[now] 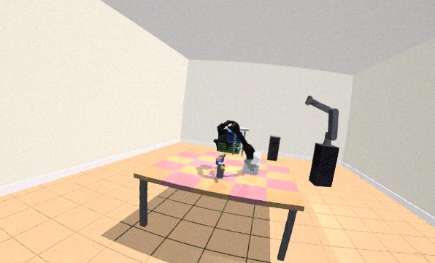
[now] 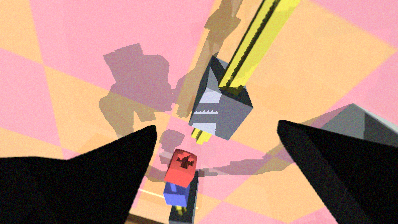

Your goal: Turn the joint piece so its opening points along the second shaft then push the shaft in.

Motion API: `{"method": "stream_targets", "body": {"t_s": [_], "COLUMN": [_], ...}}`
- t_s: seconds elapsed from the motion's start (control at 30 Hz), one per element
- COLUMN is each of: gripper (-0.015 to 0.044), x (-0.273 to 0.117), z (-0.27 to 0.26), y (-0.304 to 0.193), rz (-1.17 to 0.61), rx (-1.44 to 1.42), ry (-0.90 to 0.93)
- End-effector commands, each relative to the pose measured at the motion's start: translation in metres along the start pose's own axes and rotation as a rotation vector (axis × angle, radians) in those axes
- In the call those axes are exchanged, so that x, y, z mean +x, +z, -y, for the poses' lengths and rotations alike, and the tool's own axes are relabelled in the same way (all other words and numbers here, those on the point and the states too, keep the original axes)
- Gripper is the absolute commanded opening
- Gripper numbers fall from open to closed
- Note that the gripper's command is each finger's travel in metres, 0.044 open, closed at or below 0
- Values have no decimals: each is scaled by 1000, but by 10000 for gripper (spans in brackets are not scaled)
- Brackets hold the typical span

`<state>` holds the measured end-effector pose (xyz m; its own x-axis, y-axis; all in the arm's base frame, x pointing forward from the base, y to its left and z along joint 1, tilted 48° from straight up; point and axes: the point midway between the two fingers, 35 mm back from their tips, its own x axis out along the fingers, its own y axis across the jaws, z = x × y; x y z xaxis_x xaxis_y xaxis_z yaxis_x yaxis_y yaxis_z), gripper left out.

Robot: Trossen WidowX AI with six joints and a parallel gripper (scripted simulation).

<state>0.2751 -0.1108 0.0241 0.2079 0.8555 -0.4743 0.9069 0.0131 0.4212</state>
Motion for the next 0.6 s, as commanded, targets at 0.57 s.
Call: {"method": "stream_targets", "body": {"t_s": [0.57], "gripper": [440], "x": [-29], "z": [43], "y": [88], "rz": [114], "rx": [-686], "ry": [-117]}}
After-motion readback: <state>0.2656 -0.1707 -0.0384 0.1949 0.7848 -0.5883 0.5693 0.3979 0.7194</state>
